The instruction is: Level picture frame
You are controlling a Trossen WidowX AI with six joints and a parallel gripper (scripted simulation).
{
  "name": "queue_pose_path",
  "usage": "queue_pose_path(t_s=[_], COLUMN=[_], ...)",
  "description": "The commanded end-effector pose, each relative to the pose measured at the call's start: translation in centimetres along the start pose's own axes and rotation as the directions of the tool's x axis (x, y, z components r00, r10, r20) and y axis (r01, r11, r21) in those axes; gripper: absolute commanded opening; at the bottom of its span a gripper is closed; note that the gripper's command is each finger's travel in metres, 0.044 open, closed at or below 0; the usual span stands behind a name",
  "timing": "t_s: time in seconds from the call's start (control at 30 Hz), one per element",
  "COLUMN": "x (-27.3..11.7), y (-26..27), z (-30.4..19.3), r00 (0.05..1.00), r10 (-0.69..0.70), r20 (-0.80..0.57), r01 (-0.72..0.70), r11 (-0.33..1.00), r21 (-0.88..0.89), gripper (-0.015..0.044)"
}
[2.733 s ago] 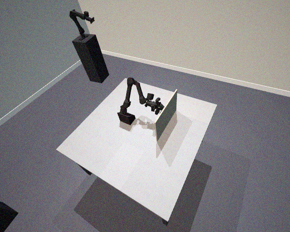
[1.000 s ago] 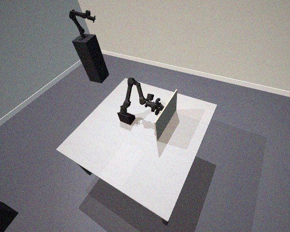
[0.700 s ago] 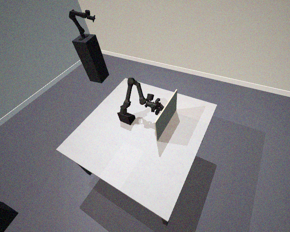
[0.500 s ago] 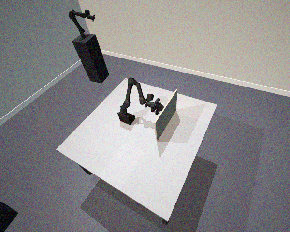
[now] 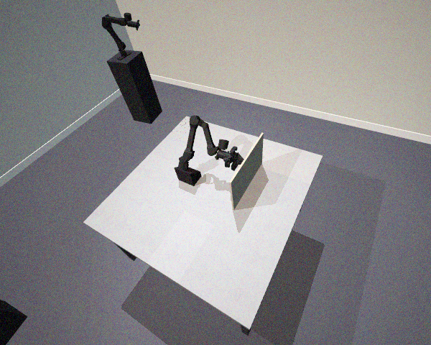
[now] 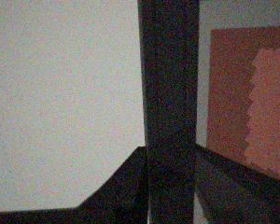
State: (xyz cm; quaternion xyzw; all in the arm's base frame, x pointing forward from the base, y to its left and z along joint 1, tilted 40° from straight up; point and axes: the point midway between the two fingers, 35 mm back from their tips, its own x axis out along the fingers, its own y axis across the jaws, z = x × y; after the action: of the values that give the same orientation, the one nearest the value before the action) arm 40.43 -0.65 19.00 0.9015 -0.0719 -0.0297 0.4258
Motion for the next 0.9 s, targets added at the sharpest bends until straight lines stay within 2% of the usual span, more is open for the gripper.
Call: queue_pose_path(t_s=[0.0, 0.1, 0.43, 0.6, 0.87], x=[0.0, 0.0, 0.0, -0.7, -8.7], y=[0.0, 0.0, 0.0, 0.1, -0.3], z=[0.0, 0.0, 0.0, -0.2, -0.3], r00=[1.0, 1.0, 1.0, 1.0, 1.0], r10=[-0.003, -0.003, 0.0, 0.001, 0.004], r20=[-0.004, -0.004, 0.0, 0.0, 0.002], r01=[0.003, 0.003, 0.0, -0.001, -0.004], r11=[1.0, 0.999, 1.0, 1.0, 0.992], r21=[0.025, 0.039, 0.021, 0.009, -0.129], gripper=[0.0, 0.0, 0.026, 0.026, 0.026])
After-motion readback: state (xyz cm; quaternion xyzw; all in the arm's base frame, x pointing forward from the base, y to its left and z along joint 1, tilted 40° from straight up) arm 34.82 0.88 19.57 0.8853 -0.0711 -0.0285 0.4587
